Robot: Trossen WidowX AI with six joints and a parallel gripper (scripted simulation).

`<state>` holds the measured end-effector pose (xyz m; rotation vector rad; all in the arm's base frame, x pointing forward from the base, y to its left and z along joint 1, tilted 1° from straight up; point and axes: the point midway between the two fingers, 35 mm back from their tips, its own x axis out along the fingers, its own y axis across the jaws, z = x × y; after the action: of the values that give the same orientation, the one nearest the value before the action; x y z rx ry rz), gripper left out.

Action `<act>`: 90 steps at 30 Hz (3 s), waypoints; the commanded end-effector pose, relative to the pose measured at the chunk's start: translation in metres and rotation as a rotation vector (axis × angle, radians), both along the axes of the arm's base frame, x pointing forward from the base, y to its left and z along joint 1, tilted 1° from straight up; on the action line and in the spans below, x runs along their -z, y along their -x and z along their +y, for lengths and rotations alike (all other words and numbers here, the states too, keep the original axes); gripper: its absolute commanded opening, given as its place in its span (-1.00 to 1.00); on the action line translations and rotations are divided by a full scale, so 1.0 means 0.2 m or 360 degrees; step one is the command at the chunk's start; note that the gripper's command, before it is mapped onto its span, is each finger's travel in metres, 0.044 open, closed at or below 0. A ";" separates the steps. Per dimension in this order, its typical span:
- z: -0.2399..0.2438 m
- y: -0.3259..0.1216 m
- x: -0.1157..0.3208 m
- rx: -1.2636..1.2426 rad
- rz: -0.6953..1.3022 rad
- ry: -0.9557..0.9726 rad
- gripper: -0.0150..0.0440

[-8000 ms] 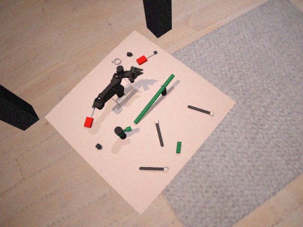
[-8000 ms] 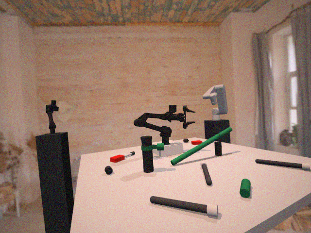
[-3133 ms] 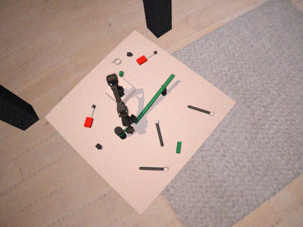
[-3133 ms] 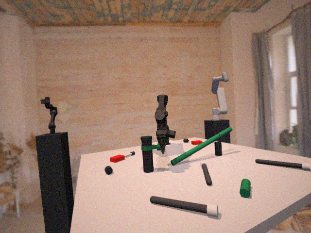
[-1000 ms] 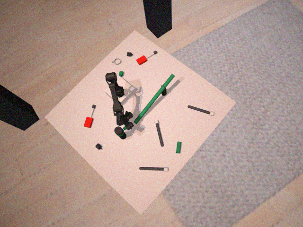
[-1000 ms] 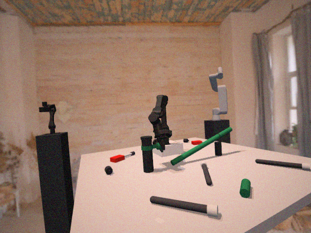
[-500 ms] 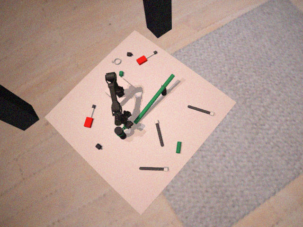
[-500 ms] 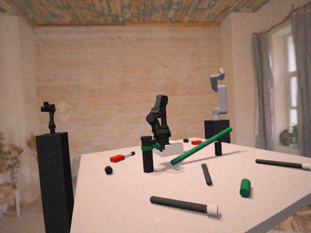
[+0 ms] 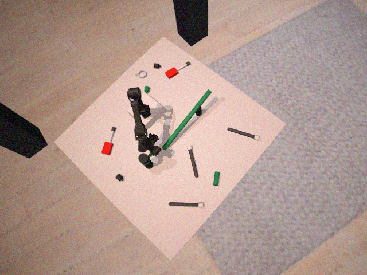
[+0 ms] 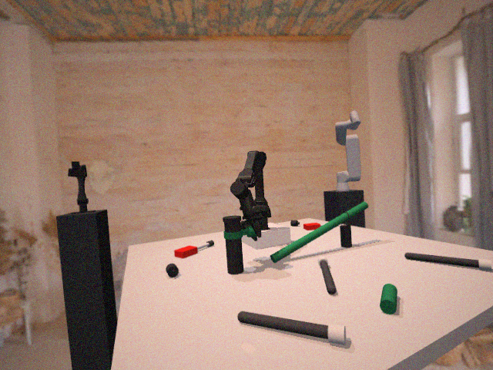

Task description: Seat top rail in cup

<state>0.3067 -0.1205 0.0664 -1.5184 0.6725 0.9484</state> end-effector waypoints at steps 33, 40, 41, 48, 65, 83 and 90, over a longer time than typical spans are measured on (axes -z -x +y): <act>0.12 0.01 -0.13 0.0022 0.0002 -0.0005 1.00; 0.20 0.03 -0.20 0.0024 0.0001 -0.0007 1.00; 0.20 0.03 -0.20 0.0024 0.0001 -0.0007 1.00; 0.33 0.03 -0.28 0.0488 0.0072 -0.0280 1.00; 0.73 0.20 -0.62 0.2031 0.0209 -0.1173 1.00; 0.77 0.23 -0.65 0.2236 0.0224 -0.1303 1.00; 0.78 0.22 -0.63 0.2373 0.0270 -0.1338 1.00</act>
<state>0.2617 0.0335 0.1949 -0.0412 1.0382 0.1230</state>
